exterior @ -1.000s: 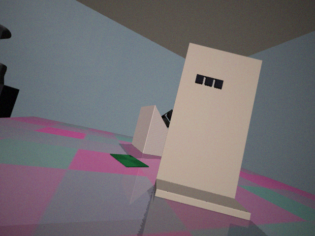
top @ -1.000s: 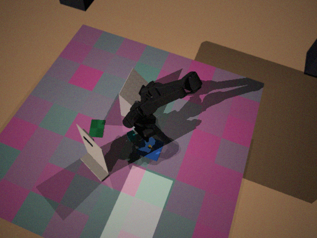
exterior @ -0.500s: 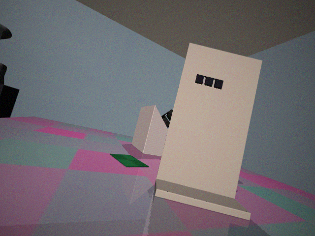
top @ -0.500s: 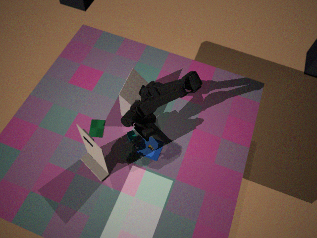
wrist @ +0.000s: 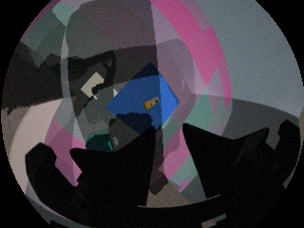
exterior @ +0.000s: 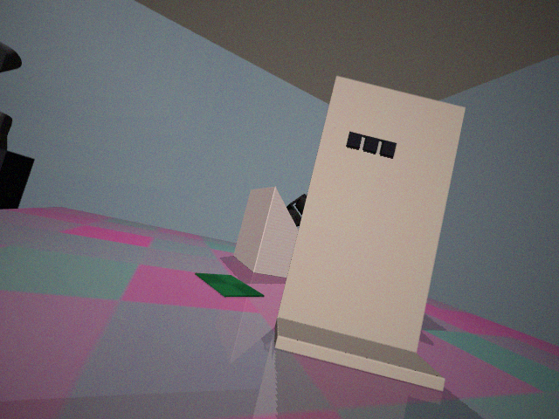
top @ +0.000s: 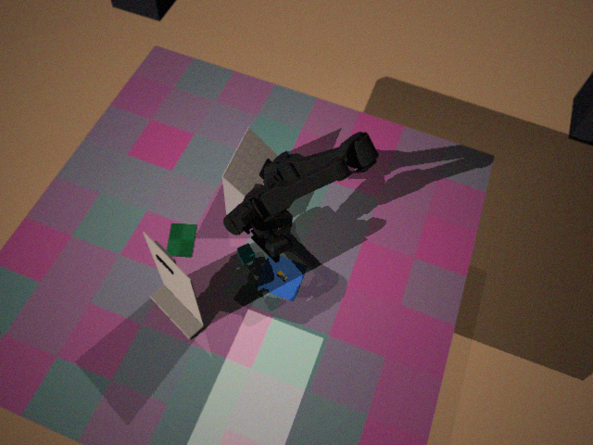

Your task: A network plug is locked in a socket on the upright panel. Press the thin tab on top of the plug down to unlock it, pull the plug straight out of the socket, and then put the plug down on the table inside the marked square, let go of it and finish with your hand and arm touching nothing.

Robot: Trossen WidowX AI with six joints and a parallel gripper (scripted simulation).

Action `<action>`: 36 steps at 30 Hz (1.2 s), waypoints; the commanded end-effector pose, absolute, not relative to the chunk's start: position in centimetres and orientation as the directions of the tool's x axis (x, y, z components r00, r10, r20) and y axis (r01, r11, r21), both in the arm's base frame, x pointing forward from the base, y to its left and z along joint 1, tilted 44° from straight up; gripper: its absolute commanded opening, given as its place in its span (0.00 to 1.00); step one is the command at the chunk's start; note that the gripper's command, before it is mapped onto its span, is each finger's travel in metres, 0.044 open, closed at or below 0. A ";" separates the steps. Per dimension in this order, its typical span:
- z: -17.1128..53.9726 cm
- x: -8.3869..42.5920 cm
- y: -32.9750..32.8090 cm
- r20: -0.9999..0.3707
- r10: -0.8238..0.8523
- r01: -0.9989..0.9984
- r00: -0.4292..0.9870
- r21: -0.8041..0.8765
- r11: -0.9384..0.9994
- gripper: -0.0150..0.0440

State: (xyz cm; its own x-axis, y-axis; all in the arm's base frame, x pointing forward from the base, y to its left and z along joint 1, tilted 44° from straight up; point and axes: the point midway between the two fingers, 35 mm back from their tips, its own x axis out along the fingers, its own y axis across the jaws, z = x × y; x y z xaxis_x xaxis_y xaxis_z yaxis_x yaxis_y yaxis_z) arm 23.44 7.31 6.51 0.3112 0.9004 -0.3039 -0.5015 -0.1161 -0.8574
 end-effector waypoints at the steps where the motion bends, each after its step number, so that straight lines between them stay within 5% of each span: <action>1: 7.0 23.6 7.1 -0.298 0.901 -0.490 0.315 -0.864 -0.115 0.52; 36: 9.6 23.1 5.8 -0.274 0.906 -0.483 0.324 -0.871 -0.090 0.52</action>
State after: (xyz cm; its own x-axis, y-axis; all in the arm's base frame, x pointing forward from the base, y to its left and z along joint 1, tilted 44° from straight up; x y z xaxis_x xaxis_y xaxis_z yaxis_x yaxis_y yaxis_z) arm 23.04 5.93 9.12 0.3190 0.9057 -0.2793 -0.4951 -0.0920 -0.8639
